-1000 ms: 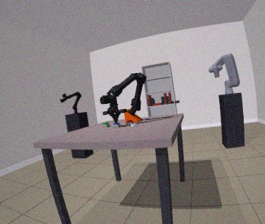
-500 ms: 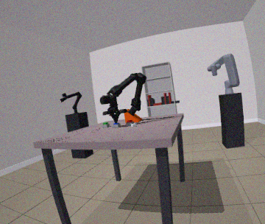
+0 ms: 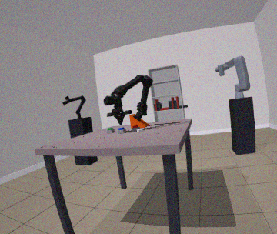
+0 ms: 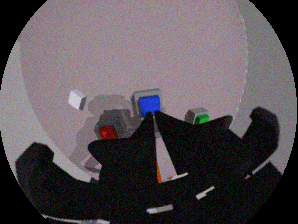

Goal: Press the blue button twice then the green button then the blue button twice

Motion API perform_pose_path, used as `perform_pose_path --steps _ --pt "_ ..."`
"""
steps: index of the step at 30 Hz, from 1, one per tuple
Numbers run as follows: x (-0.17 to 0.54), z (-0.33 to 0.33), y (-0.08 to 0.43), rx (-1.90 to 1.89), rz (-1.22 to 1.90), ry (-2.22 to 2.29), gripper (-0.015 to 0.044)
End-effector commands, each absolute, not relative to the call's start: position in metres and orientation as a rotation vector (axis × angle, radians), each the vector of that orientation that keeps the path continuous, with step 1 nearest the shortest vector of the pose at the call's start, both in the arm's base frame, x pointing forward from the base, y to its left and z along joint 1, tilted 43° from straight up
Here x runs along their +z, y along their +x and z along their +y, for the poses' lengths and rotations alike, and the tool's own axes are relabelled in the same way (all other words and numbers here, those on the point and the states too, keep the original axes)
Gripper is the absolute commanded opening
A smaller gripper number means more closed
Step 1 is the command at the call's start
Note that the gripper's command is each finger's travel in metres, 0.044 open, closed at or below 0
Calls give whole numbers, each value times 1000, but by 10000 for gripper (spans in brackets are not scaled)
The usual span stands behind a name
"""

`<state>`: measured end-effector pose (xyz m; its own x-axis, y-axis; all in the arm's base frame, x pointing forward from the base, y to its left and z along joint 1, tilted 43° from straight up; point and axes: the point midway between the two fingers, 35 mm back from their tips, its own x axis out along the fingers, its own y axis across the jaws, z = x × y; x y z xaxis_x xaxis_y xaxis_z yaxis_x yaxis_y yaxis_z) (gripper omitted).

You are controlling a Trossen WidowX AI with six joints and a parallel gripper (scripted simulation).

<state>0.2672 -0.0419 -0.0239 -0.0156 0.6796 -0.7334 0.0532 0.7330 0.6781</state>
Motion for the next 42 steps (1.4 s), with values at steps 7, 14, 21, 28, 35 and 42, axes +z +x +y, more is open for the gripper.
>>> perform_pose_path --steps 7,14,21,28,35,42 --pt "-35 -32 268 551 1523 617 20" --pt "-43 -24 267 552 1523 618 20" --pt "-45 -22 267 552 1523 618 20" --pt "-45 -22 267 552 1523 618 20" --pt "-45 -22 267 552 1523 618 20" --pt "-21 -45 267 551 1523 617 20"
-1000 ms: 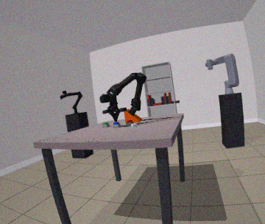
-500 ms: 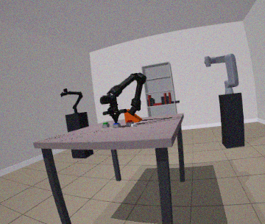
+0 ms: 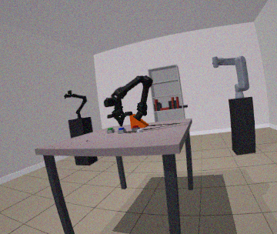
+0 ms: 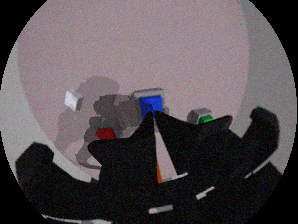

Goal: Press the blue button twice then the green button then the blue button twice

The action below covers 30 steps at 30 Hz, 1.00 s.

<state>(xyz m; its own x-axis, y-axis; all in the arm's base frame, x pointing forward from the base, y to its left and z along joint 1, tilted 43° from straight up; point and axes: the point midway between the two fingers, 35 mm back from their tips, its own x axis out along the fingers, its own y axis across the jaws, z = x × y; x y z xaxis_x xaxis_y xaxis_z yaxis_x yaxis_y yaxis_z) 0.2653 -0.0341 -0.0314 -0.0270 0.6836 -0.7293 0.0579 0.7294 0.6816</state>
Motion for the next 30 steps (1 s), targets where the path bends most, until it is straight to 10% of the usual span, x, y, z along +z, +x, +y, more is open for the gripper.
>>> perform_pose_path --steps 1,30 --pt "-21 -45 267 551 1523 617 20" --pt "-62 -181 201 542 1528 611 20"
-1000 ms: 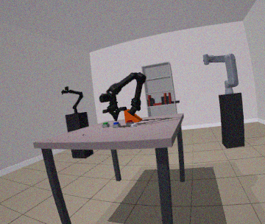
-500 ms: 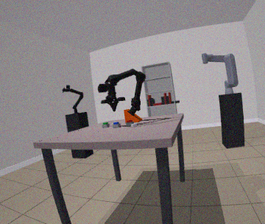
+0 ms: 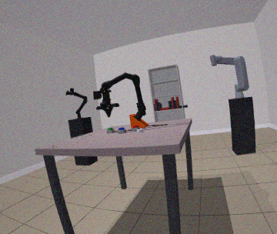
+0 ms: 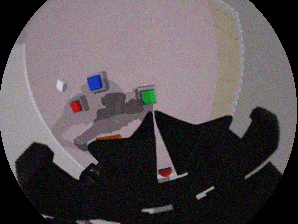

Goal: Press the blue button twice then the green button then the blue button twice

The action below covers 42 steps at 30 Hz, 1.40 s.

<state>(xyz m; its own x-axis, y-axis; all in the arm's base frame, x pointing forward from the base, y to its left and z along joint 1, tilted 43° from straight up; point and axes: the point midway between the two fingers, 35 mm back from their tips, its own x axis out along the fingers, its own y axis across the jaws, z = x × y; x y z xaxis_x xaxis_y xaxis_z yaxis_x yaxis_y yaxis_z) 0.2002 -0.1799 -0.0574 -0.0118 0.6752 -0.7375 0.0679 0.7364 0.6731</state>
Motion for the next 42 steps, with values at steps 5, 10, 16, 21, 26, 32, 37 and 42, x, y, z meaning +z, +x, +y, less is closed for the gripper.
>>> perform_pose_path --steps 5,10,16,21,26,32,37,42 --pt "-104 -143 200 543 1527 611 20" --pt "-106 -141 200 544 1527 611 20" --pt "-112 -135 200 544 1526 611 20" --pt "-118 -129 200 544 1526 611 20" --pt "-124 -124 200 544 1526 611 20" --pt "-130 -118 199 544 1526 612 20" --pt "-130 -118 199 545 1526 612 20" --pt "-130 -118 199 545 1526 612 20"
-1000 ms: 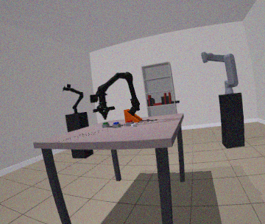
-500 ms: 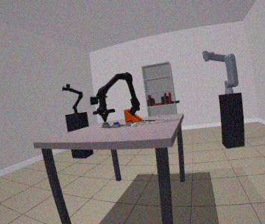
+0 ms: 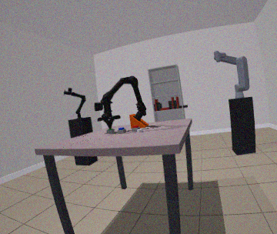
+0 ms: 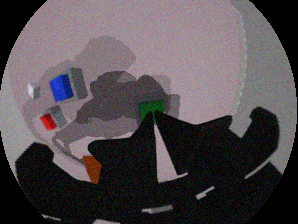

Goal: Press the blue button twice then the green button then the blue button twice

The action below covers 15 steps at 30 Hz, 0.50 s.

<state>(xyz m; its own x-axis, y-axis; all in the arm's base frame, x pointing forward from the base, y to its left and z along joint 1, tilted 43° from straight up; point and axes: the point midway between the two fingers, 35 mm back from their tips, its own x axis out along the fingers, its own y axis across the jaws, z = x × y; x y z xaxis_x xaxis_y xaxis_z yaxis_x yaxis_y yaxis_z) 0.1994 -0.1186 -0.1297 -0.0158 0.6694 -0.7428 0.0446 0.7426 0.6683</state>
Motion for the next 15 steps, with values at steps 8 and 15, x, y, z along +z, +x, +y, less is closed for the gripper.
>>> perform_pose_path --steps 8,15 --pt "-130 -118 199 545 1526 612 20" --pt "-105 -141 200 544 1527 611 20"
